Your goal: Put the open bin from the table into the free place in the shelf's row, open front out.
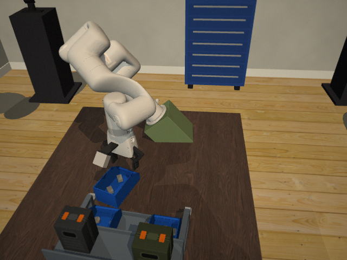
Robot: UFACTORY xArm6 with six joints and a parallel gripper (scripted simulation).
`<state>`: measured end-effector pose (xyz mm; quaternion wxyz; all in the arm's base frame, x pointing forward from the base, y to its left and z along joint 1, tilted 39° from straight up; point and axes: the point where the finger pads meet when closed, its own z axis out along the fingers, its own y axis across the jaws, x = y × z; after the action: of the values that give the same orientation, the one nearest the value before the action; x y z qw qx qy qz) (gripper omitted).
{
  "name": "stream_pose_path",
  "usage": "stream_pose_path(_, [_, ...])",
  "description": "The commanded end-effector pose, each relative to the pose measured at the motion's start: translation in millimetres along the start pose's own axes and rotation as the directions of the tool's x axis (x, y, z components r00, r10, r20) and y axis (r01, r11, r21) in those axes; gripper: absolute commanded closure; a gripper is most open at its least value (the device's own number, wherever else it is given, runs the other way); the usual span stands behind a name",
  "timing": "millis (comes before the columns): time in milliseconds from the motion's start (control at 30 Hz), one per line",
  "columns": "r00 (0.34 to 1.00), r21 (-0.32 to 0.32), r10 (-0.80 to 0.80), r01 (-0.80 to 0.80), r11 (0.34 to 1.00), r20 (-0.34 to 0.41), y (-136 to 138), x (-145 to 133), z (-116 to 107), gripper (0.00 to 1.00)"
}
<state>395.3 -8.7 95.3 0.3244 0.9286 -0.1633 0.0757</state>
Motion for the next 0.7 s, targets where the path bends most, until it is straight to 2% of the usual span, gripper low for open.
stream_pose_path(0, [1.0,0.001,0.0,0.0,1.0,-0.001,-0.2,0.3,-2.3,0.0])
stream_pose_path(667, [1.0,0.001,0.0,0.0,1.0,-0.001,-0.3,0.4,-7.4,0.0])
